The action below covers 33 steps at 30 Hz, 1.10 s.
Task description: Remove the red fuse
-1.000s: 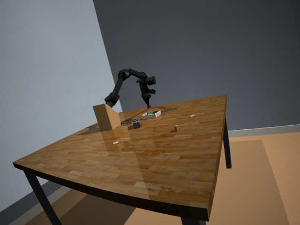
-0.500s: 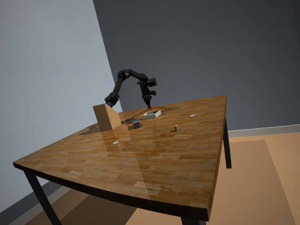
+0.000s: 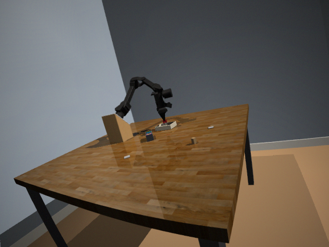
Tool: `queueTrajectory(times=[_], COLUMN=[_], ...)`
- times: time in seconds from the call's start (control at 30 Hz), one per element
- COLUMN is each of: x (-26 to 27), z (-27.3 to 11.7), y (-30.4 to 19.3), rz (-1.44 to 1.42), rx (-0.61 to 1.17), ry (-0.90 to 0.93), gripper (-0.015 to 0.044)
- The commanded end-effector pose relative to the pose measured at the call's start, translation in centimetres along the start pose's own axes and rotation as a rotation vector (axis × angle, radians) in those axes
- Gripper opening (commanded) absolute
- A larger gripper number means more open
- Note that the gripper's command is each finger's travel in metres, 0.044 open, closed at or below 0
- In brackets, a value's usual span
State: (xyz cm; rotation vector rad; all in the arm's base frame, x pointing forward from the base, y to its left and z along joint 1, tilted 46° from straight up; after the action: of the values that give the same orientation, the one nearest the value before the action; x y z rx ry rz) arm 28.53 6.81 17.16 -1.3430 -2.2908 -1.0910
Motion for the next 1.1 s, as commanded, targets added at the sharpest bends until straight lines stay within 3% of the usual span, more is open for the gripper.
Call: queueTrajectory(times=[0.0, 0.37, 0.5, 1.07], x=[0.0, 0.0, -0.1, -0.2], z=[-0.1, -0.4, -3.7, -3.6], y=[0.0, 0.0, 0.0, -0.1], rz=[0.0, 0.0, 0.004, 0.007], rx=[-0.001, -0.001, 0.002, 0.005], ry=[-0.001, -0.002, -0.008, -0.014], gripper=[0.0053, 0.033, 0.033, 0.033])
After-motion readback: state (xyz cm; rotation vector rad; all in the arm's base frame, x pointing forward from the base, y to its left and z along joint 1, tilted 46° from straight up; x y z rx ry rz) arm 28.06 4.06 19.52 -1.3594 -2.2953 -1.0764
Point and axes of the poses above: the point midway between the two fingers, 35 mm back from their tips, its own z axis out along the fingers, its own x axis across the jaws, y = z × x, the point moved 9 cm from there along -z, back along the fingers, and after that the axes turned 1 degree about z, right-handed, at the moved point
